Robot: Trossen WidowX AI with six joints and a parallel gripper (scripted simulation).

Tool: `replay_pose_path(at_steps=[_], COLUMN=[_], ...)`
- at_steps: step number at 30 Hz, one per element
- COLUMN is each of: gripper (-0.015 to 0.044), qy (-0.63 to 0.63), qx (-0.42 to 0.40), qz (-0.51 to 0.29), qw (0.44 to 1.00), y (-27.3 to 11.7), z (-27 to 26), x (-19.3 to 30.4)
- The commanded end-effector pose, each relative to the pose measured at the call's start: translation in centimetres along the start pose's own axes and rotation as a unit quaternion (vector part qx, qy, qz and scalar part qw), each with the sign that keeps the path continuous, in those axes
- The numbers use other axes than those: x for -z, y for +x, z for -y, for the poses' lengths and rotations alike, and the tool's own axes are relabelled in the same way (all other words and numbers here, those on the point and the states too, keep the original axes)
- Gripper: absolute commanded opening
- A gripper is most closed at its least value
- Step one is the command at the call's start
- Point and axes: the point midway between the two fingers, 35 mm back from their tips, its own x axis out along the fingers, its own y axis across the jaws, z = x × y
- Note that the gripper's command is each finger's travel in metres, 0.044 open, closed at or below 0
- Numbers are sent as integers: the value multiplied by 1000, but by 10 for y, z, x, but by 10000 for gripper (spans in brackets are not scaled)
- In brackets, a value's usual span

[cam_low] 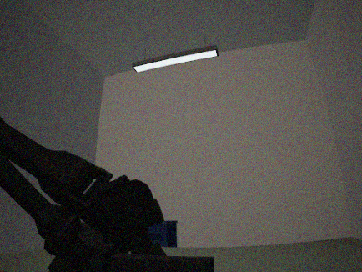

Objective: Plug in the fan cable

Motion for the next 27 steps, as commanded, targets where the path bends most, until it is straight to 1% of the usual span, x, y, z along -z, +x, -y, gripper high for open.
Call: replay_pose_path(at_steps=[1,7,14,27], gripper=[205,205,205,205], qy=[20,40,51,40], qx=[-4,2,29,125], qz=[-54,-131,-214,-335], qw=[998,991,975,933], y=[1,2,1,-4], z=[-1,-1,0,4], x=[0,0,-3,-20])
